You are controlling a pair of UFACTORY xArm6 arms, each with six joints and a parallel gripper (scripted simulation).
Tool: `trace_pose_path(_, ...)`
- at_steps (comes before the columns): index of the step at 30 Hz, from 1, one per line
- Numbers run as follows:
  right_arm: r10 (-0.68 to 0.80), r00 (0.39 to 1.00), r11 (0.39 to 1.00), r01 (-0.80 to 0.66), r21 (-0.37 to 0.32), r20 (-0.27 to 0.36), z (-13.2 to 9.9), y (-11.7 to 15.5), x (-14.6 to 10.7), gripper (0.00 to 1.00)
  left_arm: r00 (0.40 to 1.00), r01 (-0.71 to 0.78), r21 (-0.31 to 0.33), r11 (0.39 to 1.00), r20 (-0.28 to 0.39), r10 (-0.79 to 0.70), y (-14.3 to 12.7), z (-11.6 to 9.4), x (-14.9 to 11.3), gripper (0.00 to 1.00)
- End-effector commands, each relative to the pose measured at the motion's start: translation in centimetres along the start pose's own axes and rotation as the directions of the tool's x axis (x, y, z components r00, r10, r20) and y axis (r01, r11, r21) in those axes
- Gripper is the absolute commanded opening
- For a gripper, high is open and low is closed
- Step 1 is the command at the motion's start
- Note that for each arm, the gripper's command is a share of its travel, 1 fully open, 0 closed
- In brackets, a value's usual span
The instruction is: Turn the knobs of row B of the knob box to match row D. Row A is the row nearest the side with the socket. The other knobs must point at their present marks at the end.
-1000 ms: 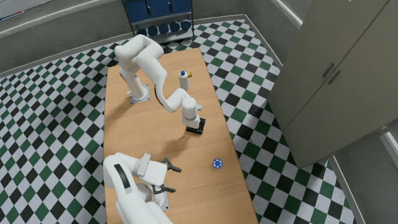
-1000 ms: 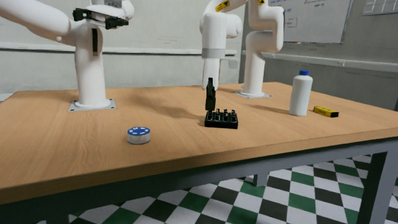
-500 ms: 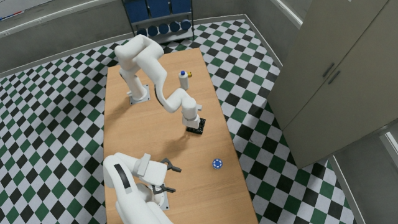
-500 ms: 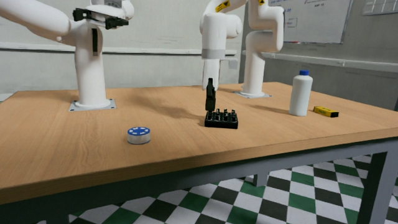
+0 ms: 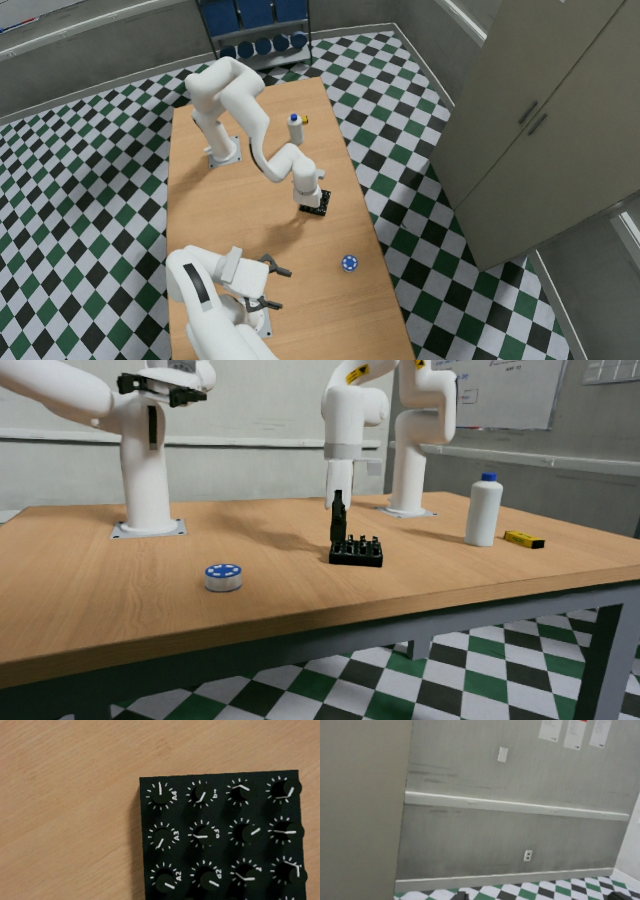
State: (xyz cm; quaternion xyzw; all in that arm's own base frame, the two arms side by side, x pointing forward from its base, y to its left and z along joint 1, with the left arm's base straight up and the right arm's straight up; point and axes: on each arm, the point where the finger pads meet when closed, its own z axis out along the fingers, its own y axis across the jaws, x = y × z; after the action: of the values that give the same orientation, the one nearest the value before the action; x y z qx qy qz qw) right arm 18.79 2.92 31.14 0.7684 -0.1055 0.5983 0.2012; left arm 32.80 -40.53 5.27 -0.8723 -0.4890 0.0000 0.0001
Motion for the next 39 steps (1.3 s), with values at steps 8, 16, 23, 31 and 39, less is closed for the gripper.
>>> trace_pose_path(8,0.001,1.000,1.000,-0.001,0.000,0.001,-0.03,0.00,0.05,1.00,1.000,0.000,-0.005,1.000,0.002,0.000,0.16,-0.17,-0.05,0.21)
trace_pose_path(16,0.001,1.000,1.000,-0.001,0.000,0.001,-0.03,0.00,0.05,1.00,1.000,0.000,-0.005,1.000,0.002,0.000,0.16,-0.17,-0.05,0.10)
trace_pose_path(23,0.001,1.000,1.000,-0.001,0.000,0.001,-0.03,0.00,0.05,1.00,1.000,0.000,-0.005,1.000,0.002,0.000,0.16,-0.17,-0.05,0.10)
trace_pose_path(31,0.001,1.000,1.000,-0.001,0.000,0.001,-0.03,0.00,0.05,1.00,1.000,0.003,-0.005,1.000,0.002,-0.003,0.16,-0.17,-0.05,0.10)
trace_pose_path(39,0.001,1.000,1.000,-0.001,0.000,0.001,-0.03,0.00,0.05,1.00,1.000,0.020,-0.005,1.000,0.002,-0.020,0.16,-0.17,-0.05,0.10)
